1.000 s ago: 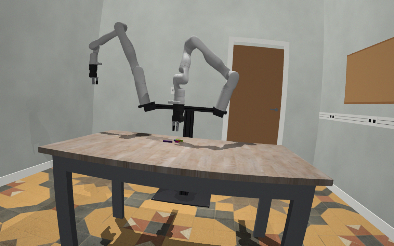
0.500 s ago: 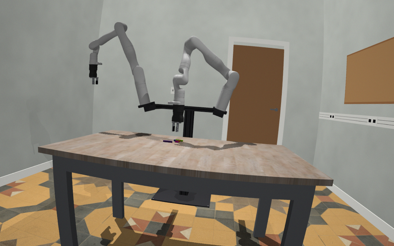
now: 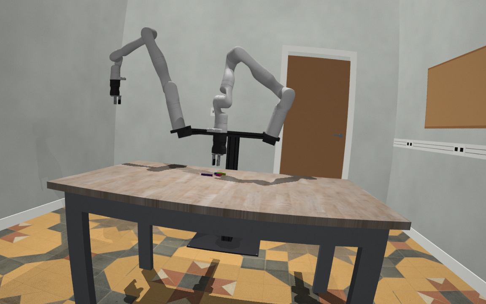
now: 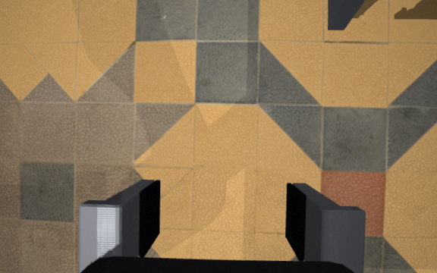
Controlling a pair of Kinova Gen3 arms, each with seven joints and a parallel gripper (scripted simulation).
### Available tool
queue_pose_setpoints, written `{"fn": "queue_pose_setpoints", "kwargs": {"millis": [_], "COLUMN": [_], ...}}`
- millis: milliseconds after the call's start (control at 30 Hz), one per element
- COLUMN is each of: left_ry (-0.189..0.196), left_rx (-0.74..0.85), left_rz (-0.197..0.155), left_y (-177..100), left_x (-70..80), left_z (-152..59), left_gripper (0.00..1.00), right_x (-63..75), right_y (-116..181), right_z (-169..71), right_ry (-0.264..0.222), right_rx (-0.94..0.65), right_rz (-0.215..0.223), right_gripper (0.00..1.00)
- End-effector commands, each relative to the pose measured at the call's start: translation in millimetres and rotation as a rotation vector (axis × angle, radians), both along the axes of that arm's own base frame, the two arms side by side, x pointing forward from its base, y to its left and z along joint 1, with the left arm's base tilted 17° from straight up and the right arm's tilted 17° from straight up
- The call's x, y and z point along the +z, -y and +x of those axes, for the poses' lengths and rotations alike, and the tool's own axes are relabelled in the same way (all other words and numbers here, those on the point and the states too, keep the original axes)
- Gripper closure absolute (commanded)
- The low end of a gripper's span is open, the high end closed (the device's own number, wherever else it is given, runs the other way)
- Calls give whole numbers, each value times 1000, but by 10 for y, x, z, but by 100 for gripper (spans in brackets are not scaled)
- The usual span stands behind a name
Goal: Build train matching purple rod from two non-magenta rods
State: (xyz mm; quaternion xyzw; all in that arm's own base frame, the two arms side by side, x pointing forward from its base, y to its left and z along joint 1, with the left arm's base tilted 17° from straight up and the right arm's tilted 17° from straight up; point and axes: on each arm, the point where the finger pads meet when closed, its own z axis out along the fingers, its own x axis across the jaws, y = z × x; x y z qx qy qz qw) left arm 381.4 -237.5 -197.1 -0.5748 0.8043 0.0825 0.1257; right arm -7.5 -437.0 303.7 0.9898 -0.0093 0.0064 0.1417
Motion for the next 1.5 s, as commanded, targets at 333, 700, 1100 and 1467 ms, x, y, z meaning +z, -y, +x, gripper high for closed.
{"fn": "queue_pose_setpoints", "kwargs": {"millis": [333, 700, 1100, 1467], "left_ry": [1, 1, 1, 1], "left_rx": [0, 0, 0, 0], "left_rz": [-1, -1, -1, -1], "left_y": [-44, -69, -77, -77], "left_x": [-177, -265, -293, -293], "left_z": [22, 32, 35, 35], "left_gripper": [46, 46, 46, 46], "right_x": [7, 7, 7, 7], "right_y": [2, 2, 2, 2], "right_z": [-1, -1, -1, -1], "right_ry": [0, 0, 0, 0], "right_rx": [0, 0, 0, 0], "right_rz": [-2, -2, -2, -2], "right_gripper": [0, 0, 0, 0]}}
